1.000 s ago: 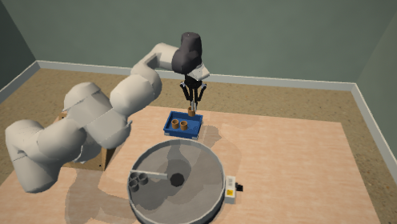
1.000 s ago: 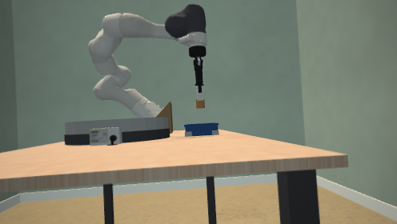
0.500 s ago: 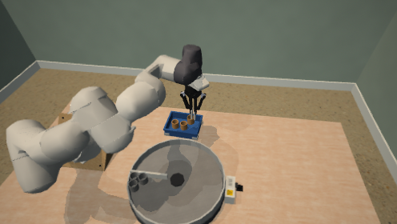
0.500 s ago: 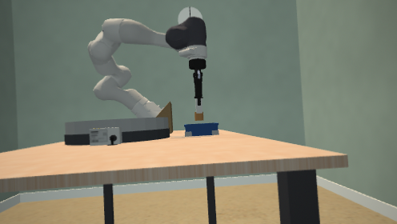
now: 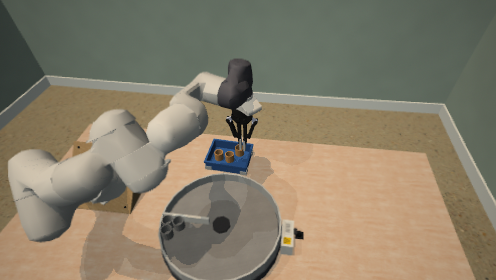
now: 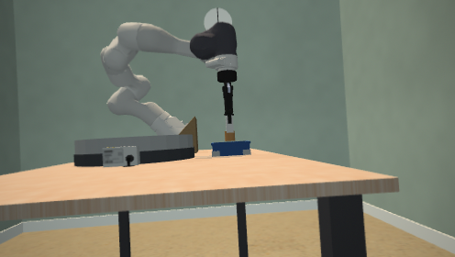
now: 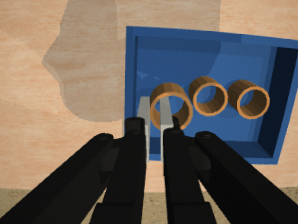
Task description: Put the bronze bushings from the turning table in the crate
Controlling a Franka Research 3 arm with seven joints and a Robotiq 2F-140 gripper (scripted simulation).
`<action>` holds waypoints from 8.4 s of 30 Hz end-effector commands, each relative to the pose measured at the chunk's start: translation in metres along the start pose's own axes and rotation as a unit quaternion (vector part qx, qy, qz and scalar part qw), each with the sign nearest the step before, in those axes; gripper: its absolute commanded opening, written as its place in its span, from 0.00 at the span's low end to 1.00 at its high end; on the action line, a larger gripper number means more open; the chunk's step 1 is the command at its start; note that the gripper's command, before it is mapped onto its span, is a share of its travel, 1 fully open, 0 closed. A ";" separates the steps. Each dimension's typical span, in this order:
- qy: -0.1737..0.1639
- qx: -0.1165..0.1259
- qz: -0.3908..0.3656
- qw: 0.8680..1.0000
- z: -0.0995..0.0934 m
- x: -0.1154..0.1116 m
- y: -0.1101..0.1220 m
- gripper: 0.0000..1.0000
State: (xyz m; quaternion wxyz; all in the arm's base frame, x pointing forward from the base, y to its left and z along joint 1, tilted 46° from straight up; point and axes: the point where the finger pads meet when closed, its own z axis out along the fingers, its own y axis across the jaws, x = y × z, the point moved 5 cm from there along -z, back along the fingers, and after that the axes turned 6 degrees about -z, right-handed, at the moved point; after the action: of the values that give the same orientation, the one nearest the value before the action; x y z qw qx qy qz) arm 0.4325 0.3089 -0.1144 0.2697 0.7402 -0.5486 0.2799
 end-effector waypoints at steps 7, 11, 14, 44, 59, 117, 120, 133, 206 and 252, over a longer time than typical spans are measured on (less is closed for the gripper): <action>-0.001 0.004 0.003 1.000 0.000 0.000 -0.002 0.00; -0.001 0.004 0.003 1.000 0.000 0.000 -0.002 0.00; -0.001 0.004 0.003 1.000 0.000 0.000 -0.002 0.00; -0.001 0.004 0.003 1.000 0.000 -0.001 -0.004 0.00; -0.001 0.004 0.003 1.000 0.000 -0.001 -0.004 0.00; -0.001 0.004 0.003 1.000 0.042 -0.001 -0.004 0.00; -0.001 0.004 0.003 1.000 0.042 -0.001 -0.004 0.00; -0.001 0.004 0.003 1.000 0.042 -0.001 -0.004 0.00; -0.001 0.004 0.003 1.000 0.049 -0.002 -0.003 0.00; -0.001 0.004 0.003 1.000 0.049 -0.002 -0.003 0.10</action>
State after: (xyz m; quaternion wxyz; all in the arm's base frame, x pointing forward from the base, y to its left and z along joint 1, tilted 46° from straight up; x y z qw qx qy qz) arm 0.4405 0.2762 -0.1491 0.2674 0.7399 -0.5501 0.2803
